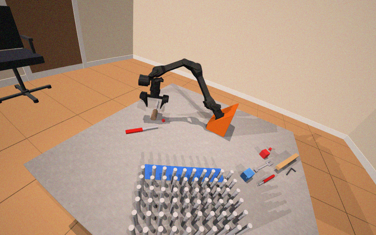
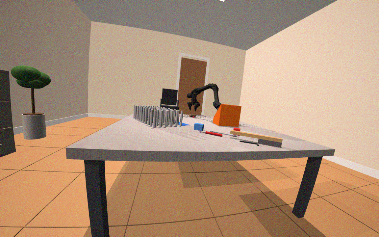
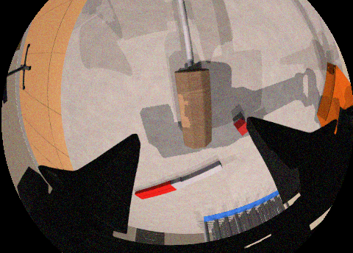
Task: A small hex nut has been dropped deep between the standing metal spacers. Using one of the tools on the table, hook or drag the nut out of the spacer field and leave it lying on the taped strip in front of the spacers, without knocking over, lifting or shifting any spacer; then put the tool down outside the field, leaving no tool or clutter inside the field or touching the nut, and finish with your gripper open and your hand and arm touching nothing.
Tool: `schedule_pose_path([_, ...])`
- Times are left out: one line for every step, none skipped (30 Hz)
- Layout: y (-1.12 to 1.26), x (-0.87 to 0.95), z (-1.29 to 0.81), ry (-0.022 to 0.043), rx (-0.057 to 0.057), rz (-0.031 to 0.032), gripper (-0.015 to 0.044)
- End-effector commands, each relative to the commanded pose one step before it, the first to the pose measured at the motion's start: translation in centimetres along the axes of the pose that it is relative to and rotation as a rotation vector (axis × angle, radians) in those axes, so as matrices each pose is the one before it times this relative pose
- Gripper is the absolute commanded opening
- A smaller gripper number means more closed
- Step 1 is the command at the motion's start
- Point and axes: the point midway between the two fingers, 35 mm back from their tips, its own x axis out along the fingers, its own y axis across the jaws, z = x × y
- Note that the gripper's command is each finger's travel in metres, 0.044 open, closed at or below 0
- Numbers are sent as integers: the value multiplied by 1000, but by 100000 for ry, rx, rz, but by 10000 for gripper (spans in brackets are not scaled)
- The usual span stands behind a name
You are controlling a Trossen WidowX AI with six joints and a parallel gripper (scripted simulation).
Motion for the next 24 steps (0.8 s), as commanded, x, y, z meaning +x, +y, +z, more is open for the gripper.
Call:
schedule_pose_path([-389,-96,-14,-721,1741,-535,440])
schedule_pose_path([-276,13,-261,20,-2,-40,440])
schedule_pose_path([-93,5,-86,6,-1,-12,440])
schedule_pose_path([0,0,0,0,0,0,440])
schedule_pose_path([0,0,0,0,0,0,440])
schedule_pose_path([0,0,0,0,0,0,440])
schedule_pose_path([0,0,0,0,0,0,440])
schedule_pose_path([0,0,0,0,0,0,440])
schedule_pose_path([0,0,0,0,0,0,440])
schedule_pose_path([0,0,0,0,0,0,440])
schedule_pose_path([0,0,0,0,0,0,440])
schedule_pose_path([0,0,0,0,0,0,440])
schedule_pose_path([0,0,0,0,0,0,414])
schedule_pose_path([0,0,0,0,0,0,387])
schedule_pose_path([0,0,0,0,0,0,361])
schedule_pose_path([0,0,0,0,0,0,335])
schedule_pose_path([0,0,0,0,0,0,309])
schedule_pose_path([0,0,0,0,0,0,282])
schedule_pose_path([0,0,0,0,0,0,280])
schedule_pose_path([0,0,0,0,0,0,280])
schedule_pose_path([0,0,0,0,0,0,280])
schedule_pose_path([0,0,0,0,0,0,280])
schedule_pose_path([0,0,0,0,0,0,280])
schedule_pose_path([0,0,0,0,0,0,280])
